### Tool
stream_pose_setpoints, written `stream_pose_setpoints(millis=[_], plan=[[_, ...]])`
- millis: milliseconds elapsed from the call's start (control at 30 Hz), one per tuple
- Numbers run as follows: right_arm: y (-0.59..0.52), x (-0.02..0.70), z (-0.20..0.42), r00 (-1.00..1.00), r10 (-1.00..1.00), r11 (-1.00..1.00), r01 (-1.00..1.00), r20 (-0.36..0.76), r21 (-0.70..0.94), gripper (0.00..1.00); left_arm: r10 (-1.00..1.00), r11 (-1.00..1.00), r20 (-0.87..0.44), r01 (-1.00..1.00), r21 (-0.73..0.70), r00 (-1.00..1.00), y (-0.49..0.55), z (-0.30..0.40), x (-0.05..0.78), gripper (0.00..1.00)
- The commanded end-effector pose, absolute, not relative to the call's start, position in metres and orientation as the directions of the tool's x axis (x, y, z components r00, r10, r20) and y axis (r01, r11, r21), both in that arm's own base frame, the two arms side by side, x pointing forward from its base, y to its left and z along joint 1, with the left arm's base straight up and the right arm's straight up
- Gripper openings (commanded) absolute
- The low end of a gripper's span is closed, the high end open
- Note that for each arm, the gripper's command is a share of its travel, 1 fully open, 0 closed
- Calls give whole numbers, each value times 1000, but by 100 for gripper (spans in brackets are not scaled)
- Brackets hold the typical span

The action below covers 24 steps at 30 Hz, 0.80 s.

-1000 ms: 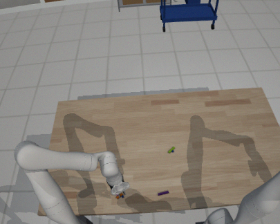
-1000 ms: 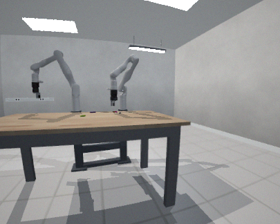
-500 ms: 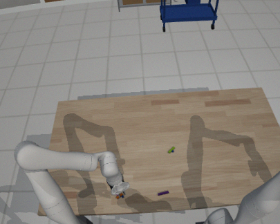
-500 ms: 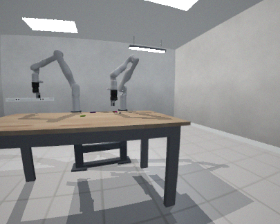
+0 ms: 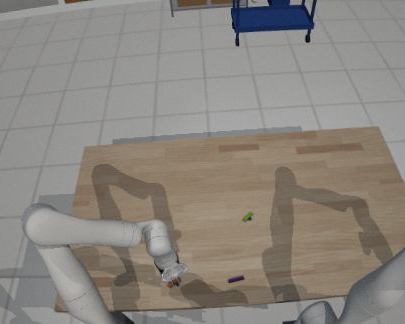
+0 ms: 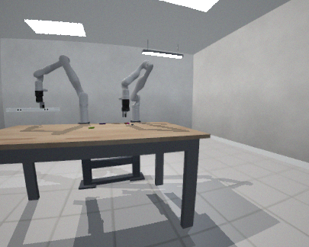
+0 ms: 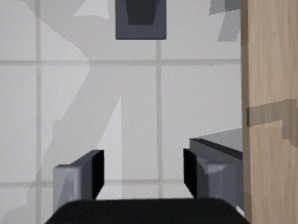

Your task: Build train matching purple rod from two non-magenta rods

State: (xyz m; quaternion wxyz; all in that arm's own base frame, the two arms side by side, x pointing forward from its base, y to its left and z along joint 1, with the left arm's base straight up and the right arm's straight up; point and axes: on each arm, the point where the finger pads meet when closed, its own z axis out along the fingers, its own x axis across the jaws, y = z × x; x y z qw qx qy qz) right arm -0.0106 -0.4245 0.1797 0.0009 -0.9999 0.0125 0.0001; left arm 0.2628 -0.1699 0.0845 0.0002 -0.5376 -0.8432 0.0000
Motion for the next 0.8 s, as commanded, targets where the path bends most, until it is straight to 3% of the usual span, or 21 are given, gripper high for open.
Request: stream_pose_setpoints(millis=[0, 767], plan=[[-425, -11, 180, 1000, -25, -1000, -25, 0, 0, 100, 907, 422, -1, 907, 1, -422, -170, 84, 263, 54], [-425, -11, 180, 1000, -25, -1000, -25, 0, 0, 100, 907, 422, -1, 907, 1, -422, -170, 54, 263, 54]])
